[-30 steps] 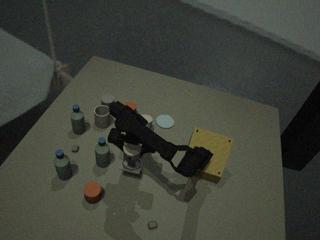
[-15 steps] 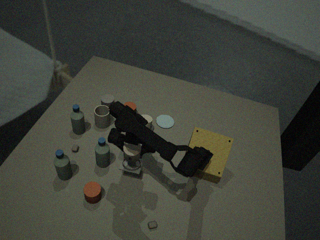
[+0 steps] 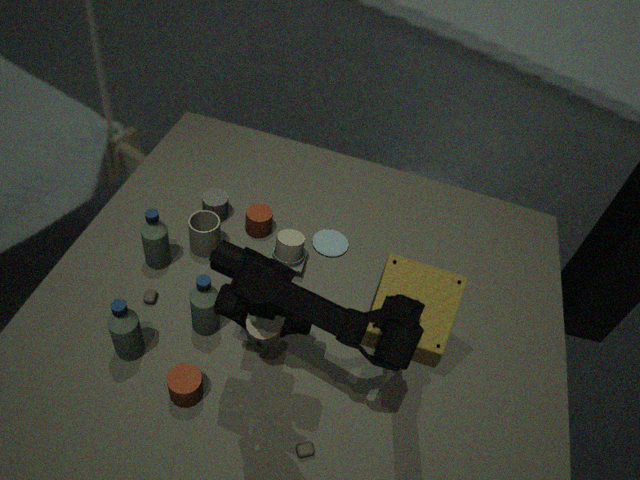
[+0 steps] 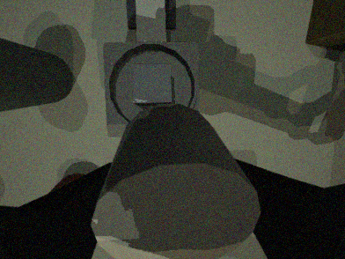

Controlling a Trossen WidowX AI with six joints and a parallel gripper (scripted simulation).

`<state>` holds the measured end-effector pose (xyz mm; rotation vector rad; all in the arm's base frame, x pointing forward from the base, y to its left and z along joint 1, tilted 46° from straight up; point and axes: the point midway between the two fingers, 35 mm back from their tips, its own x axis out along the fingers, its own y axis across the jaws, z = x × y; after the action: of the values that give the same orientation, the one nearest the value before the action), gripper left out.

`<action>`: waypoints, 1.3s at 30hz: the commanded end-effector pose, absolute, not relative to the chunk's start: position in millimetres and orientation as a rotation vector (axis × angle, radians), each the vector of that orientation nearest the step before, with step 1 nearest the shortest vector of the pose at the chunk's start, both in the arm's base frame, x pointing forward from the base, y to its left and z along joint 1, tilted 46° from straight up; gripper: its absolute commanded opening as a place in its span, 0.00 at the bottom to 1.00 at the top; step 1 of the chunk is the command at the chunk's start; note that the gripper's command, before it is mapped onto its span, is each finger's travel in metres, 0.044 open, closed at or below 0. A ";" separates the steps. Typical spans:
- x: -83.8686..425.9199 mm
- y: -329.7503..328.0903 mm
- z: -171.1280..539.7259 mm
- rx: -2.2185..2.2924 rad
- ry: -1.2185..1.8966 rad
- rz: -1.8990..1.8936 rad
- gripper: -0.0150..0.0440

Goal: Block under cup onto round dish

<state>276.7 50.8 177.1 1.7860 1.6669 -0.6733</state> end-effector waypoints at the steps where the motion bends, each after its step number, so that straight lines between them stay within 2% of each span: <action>1: 268.9 73.9 178.8 1.788 1.659 -0.675 0.25; 12: 235.8 137.4 183.2 1.813 1.675 -0.642 0.25; 39: 238.2 177.6 148.6 1.817 1.679 -0.637 0.25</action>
<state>237.7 174.8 152.7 1.8162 1.6824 -0.6291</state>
